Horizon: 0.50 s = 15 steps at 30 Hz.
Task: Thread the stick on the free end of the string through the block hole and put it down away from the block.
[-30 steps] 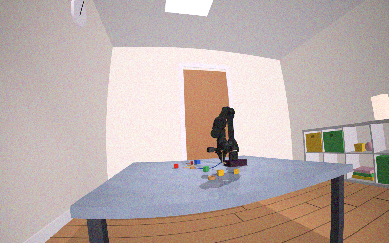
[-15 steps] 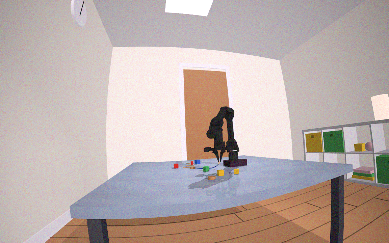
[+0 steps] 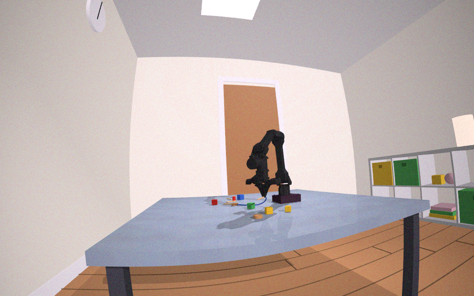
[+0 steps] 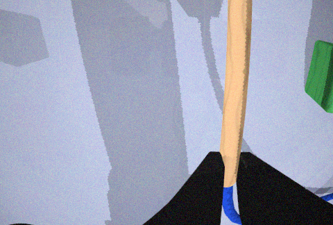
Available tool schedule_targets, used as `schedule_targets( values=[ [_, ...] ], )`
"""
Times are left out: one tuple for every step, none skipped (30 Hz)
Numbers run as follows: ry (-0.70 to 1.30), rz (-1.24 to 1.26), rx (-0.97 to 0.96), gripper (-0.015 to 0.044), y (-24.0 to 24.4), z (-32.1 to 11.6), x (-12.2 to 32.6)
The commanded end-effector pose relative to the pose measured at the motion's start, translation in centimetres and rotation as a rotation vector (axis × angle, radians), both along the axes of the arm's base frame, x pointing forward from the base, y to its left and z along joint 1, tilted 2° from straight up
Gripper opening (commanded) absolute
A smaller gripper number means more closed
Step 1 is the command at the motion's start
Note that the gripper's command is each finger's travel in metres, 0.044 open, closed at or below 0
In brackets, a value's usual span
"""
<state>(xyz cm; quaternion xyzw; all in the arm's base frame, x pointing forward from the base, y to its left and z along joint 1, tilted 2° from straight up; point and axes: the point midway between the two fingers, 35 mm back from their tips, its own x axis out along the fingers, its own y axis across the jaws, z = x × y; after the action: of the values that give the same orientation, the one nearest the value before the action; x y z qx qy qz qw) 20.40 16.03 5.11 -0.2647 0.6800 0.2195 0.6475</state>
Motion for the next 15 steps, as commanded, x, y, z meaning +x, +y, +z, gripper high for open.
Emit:
schedule_targets(
  values=[
    [-0.009, -0.126, -0.014, 0.0, -0.5, 0.1, 0.6],
    [-0.01, -0.15, -0.016, 0.0, -0.5, 0.1, 0.7],
    [-0.011, -0.175, -0.018, 0.0, -0.6, 0.1, 0.8],
    [-0.012, -0.199, -0.021, 0.0, -0.7, 0.1, 0.9],
    [-0.013, -0.224, -0.023, 0.0, -0.8, 0.1, 1.0],
    [-0.015, -0.248, -0.025, 0.0, -0.8, 0.1, 1.1],
    [-0.016, -0.273, -0.027, 0.0, -0.9, 0.2, 1.2],
    [-0.017, -0.298, -0.029, 0.0, -1.0, 0.2, 1.3],
    [-0.018, -0.322, -0.032, 0.0, -1.1, 0.2, 1.4],
    [-0.02, -0.347, -0.034, 0.0, -1.2, 0.2, 1.5],
    [-0.021, -0.371, -0.036, 0.0, -1.3, 0.2, 1.6],
    [-0.022, -0.396, -0.038, 0.0, -1.3, 0.2, 1.7],
    [-0.024, -0.42, -0.041, 0.0, -1.4, 0.2, 1.8],
    [-0.025, -0.445, -0.043, 0.0, -1.5, 0.2, 1.9],
    [-0.027, -0.469, -0.045, 0.0, -1.6, 0.2, 2.0]
  ],
)
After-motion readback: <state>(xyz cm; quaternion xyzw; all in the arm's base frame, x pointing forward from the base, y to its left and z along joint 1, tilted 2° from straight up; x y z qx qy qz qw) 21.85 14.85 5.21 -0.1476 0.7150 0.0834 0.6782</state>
